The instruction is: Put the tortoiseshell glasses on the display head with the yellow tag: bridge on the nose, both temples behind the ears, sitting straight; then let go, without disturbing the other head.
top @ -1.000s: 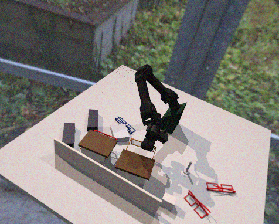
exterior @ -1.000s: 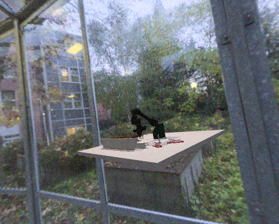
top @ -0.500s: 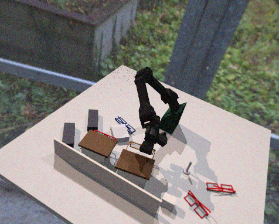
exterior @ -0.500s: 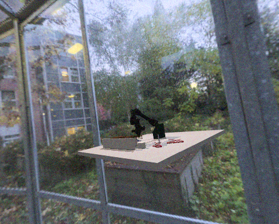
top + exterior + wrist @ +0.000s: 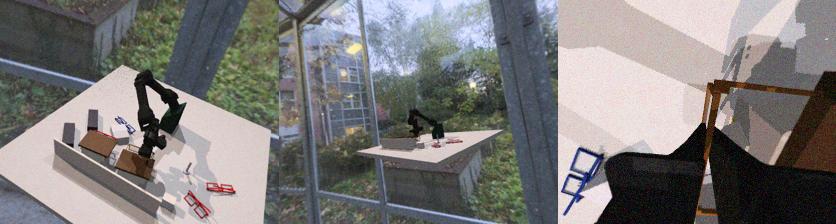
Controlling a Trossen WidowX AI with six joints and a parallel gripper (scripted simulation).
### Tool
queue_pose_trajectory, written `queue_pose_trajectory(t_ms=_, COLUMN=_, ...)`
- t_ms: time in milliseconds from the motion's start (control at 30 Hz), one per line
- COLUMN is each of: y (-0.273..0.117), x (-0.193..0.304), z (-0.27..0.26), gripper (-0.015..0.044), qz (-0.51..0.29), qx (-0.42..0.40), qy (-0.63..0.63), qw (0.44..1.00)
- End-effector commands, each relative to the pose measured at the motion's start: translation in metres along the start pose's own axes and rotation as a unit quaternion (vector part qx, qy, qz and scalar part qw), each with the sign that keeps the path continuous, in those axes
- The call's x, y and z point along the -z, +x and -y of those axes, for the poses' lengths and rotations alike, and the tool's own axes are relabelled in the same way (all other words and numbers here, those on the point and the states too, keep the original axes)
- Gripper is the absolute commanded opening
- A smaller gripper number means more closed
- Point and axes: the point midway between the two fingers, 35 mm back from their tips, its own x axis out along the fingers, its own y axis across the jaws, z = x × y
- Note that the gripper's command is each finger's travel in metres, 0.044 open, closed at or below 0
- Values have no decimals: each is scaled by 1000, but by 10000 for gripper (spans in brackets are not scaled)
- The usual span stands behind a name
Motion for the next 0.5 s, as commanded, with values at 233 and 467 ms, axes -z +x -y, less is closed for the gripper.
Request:
queue_pose_trajectory(t_ms=233, y=2, x=0, z=15, gripper=0, qz=-3, qx=-1, qy=-3, qw=1000)
queue_pose_trajectory(t_ms=467, y=3, x=0, z=23, gripper=0, qz=-3, qx=-1, qy=-3, qw=1000)
